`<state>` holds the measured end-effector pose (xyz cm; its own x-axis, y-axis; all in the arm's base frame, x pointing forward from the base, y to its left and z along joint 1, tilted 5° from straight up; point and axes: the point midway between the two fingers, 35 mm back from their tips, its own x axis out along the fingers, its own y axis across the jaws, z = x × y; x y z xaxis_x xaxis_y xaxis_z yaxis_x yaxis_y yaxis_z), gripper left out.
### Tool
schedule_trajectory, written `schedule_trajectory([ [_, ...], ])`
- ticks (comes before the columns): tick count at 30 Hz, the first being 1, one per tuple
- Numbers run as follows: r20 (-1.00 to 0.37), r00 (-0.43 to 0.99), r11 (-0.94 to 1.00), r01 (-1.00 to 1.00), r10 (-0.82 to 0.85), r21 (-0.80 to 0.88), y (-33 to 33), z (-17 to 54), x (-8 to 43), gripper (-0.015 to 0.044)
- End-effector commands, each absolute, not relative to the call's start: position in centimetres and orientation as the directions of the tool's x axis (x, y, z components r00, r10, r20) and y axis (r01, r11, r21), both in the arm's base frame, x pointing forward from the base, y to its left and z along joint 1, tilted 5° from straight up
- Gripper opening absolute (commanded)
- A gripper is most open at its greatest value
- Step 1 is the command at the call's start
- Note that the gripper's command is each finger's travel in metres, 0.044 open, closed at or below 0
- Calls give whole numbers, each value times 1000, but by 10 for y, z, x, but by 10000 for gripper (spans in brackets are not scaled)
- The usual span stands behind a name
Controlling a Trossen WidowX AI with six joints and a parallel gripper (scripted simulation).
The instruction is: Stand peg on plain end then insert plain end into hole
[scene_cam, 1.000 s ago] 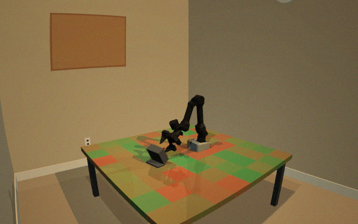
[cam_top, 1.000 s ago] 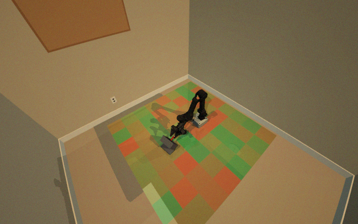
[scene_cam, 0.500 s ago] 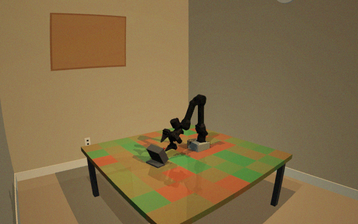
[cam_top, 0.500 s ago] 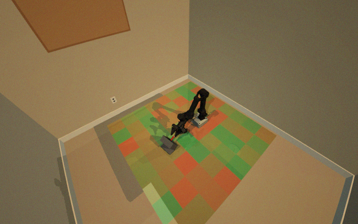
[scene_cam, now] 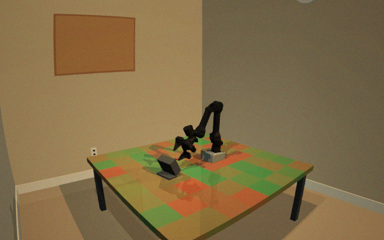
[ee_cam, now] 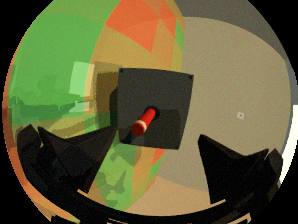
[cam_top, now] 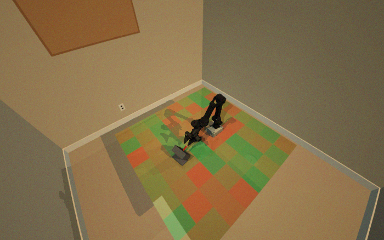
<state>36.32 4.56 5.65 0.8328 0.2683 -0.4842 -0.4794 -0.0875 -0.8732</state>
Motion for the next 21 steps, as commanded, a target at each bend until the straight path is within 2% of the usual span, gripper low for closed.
schedule_trajectory([
  [1, -487, 830, -92, -481, 271, -872, 45, 58, 359, 440],
  [21, -488, 830, -91, -482, 270, -871, 40, 68, 347, 440],
])
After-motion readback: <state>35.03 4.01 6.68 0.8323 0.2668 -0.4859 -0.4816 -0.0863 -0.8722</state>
